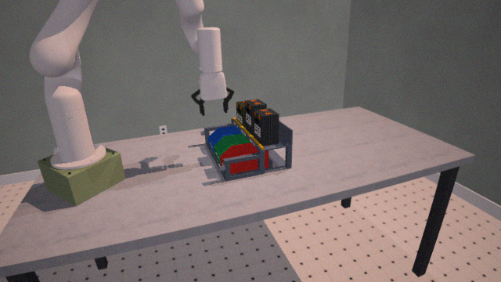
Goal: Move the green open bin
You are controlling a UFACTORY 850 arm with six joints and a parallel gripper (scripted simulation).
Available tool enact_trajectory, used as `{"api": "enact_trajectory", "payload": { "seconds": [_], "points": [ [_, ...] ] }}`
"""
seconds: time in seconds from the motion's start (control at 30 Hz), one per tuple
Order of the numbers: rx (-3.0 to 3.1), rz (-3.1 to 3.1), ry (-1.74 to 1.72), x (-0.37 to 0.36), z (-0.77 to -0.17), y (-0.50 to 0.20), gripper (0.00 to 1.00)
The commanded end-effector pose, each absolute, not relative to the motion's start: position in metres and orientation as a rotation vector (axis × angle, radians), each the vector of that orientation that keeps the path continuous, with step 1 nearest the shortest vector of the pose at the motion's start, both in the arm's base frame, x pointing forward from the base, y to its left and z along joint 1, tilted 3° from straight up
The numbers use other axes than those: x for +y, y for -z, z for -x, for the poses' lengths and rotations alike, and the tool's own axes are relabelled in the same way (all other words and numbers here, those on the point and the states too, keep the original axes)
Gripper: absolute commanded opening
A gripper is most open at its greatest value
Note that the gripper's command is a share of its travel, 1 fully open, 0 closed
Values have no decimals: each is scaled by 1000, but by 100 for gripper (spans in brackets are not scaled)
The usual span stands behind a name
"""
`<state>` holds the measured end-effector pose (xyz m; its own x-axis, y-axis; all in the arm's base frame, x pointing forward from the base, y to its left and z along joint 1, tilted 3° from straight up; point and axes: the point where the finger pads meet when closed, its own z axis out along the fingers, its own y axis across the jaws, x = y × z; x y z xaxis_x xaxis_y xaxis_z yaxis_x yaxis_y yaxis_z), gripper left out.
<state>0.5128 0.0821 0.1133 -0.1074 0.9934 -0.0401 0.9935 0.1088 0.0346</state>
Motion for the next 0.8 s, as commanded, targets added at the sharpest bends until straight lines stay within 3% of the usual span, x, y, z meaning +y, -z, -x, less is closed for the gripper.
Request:
{"api": "enact_trajectory", "payload": {
  "seconds": [0.0,0.13,0.3,0.77],
  "points": [
    [2298,-2062,-1,82,-514,-114,100],
    [2298,-2062,-1,82,-514,-114,100],
    [2298,-2062,-1,80,-516,-59,100],
    [2298,-2062,-1,80,-517,-42,100]
  ]
}}
